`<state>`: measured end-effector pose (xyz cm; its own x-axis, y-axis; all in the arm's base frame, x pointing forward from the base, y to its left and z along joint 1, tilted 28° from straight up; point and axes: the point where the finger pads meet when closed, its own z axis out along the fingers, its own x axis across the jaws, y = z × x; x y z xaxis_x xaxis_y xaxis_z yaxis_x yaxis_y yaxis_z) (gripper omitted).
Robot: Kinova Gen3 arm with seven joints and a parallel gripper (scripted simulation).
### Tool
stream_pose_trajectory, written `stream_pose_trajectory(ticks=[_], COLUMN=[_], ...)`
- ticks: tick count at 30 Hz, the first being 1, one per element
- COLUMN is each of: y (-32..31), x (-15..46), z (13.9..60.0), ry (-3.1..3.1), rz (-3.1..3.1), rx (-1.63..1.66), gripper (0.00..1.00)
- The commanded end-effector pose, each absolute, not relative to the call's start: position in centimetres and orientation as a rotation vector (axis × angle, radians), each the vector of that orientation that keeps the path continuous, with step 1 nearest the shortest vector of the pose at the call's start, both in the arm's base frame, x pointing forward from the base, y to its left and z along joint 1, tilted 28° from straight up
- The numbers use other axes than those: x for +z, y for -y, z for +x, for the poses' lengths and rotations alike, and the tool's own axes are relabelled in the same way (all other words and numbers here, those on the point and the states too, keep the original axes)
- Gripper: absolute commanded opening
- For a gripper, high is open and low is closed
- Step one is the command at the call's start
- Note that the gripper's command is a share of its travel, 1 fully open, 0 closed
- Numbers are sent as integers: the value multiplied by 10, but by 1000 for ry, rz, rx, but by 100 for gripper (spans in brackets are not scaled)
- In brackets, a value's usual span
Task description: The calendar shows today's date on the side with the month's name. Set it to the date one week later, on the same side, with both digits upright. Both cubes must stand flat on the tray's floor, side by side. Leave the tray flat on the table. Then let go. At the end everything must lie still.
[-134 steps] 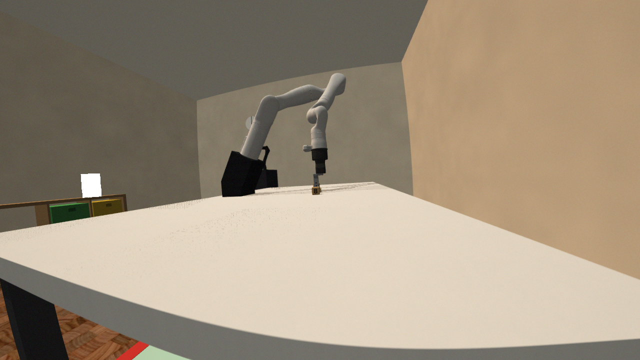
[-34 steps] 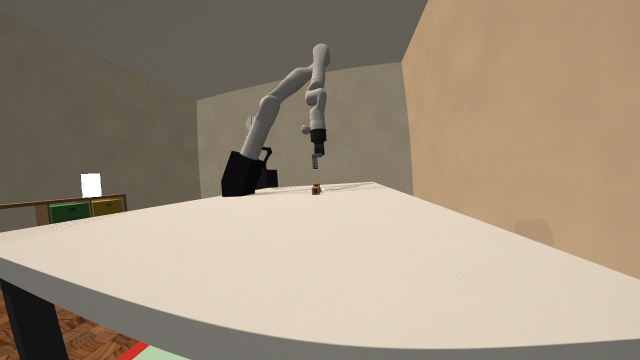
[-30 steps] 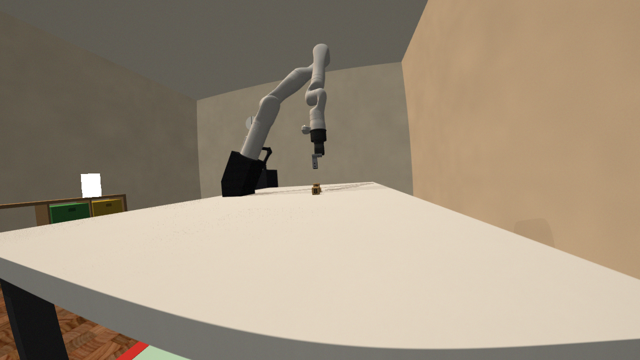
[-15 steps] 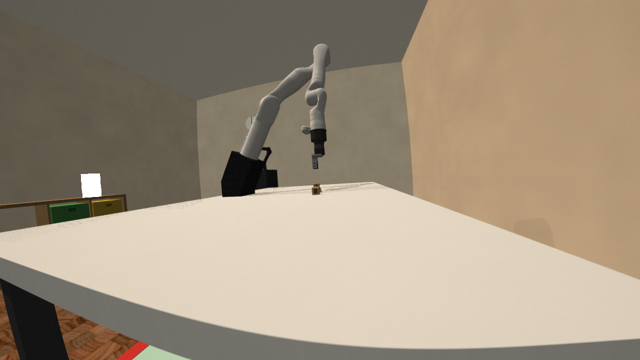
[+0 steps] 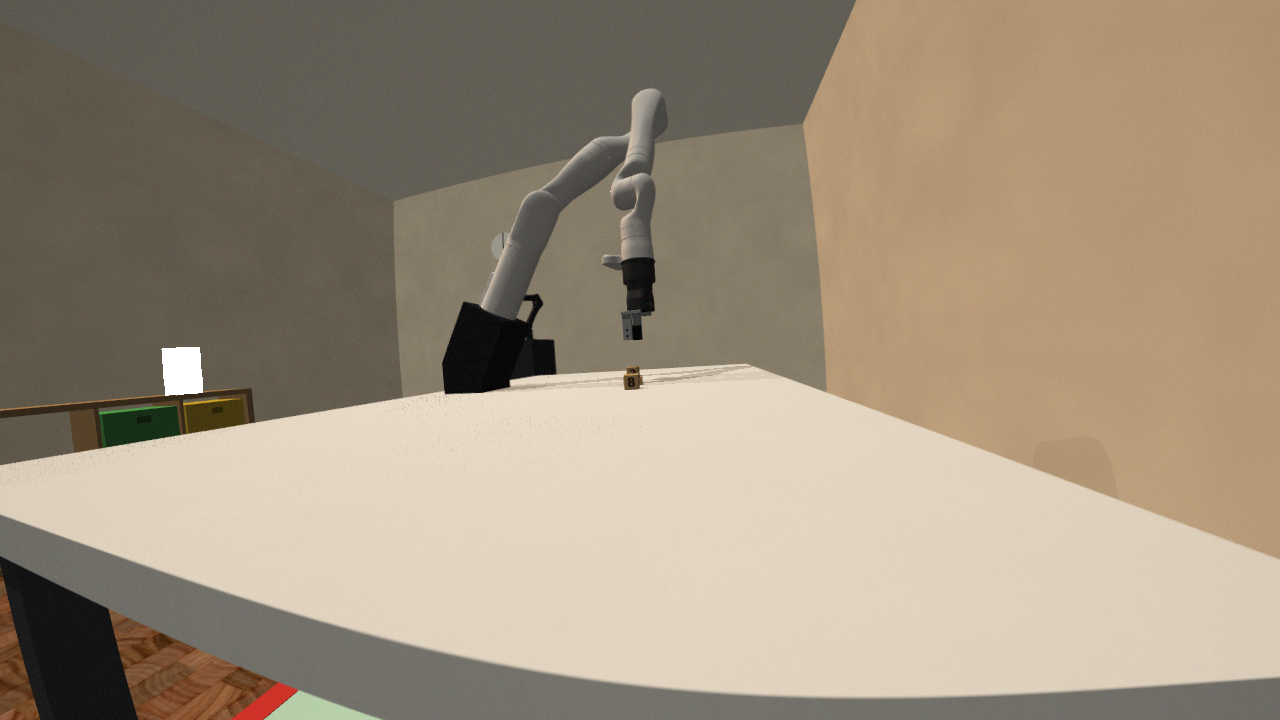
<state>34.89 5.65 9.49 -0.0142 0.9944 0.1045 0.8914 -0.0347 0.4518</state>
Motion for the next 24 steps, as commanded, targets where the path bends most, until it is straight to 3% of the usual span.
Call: stream_pose_trajectory(ticks=[1,24], y=[-38,23], x=[93,89], z=[354,380], ry=[-1875,-916], rz=[2122,2848], rx=[589,723], gripper=[100,100])
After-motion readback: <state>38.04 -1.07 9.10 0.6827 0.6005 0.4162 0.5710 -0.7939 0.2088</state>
